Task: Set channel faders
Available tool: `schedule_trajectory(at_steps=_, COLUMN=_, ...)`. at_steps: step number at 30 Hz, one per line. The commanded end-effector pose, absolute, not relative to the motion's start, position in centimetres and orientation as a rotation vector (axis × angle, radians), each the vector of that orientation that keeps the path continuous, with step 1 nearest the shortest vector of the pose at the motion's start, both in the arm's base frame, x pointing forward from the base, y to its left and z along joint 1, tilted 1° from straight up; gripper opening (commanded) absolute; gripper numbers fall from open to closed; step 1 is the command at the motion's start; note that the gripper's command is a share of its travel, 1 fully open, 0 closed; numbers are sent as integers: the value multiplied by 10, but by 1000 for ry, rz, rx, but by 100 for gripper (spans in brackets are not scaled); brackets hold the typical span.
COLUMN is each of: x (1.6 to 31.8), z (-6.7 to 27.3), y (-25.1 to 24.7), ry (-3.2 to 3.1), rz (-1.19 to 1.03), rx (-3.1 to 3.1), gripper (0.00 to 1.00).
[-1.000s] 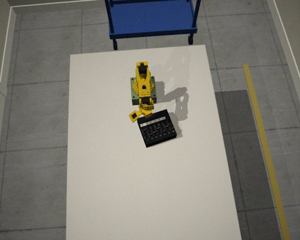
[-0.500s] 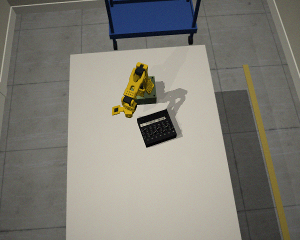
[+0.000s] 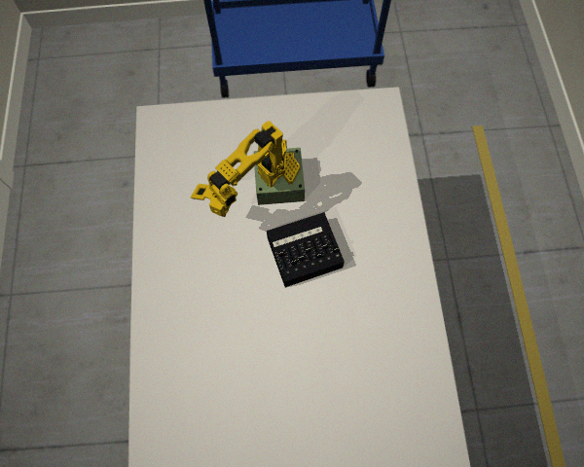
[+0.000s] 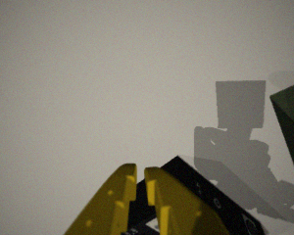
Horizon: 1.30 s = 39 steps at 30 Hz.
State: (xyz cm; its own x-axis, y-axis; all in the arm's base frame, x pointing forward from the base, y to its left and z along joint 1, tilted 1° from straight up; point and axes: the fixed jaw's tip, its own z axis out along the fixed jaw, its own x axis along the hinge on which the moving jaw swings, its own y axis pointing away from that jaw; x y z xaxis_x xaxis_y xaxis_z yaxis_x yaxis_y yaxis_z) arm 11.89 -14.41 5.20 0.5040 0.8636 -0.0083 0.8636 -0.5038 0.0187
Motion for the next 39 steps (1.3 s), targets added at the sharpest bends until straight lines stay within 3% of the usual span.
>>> schedule_trajectory(at_steps=1, x=109, z=52, y=-153, ry=1466, rz=1, rx=2772, gripper=0)
schedule_trajectory(at_steps=39, x=101, z=53, y=-161, ry=1384, rz=1, rx=2814, gripper=0)
